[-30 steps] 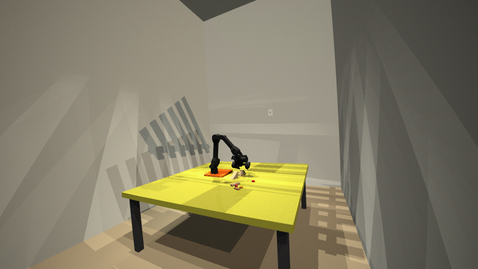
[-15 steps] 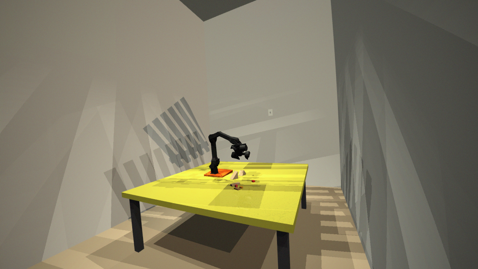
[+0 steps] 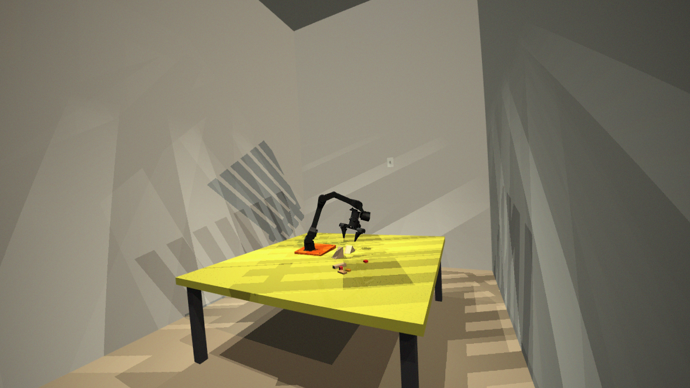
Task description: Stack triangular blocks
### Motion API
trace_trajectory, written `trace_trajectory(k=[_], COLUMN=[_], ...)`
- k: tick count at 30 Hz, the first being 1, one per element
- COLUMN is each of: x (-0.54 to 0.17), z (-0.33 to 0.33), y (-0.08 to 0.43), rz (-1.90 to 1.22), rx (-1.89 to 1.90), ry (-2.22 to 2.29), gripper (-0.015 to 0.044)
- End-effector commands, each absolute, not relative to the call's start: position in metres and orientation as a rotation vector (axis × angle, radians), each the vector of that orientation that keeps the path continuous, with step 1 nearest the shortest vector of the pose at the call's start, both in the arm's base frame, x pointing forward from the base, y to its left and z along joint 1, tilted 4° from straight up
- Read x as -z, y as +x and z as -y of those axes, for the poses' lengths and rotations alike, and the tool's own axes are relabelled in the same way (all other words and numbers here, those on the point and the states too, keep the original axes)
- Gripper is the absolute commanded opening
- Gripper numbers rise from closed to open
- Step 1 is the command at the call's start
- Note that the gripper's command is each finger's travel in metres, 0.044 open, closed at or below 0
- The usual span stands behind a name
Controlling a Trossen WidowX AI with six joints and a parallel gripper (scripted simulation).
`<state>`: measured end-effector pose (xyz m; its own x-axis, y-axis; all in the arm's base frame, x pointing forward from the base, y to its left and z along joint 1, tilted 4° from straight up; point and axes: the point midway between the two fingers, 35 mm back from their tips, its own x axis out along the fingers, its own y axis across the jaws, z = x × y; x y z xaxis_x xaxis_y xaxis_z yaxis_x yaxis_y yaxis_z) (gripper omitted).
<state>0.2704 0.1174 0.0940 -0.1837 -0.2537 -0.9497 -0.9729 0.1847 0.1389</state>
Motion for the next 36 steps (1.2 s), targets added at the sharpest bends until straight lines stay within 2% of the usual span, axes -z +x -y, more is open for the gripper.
trace_trajectory(k=[1, 12, 25, 36], x=[-0.099, -0.100, -0.030, -0.030], z=[-0.145, -0.150, -0.080, -0.079], y=[0.281, 0.283, 0.285, 0.285], rz=[-1.662, -1.645, -1.790, -1.792], rx=[-0.675, -0.619, -0.621, -0.621], ry=[-1.618, -1.676, -1.726, -1.727], gripper=[0.0440, 0.0440, 0.0440, 0.0440])
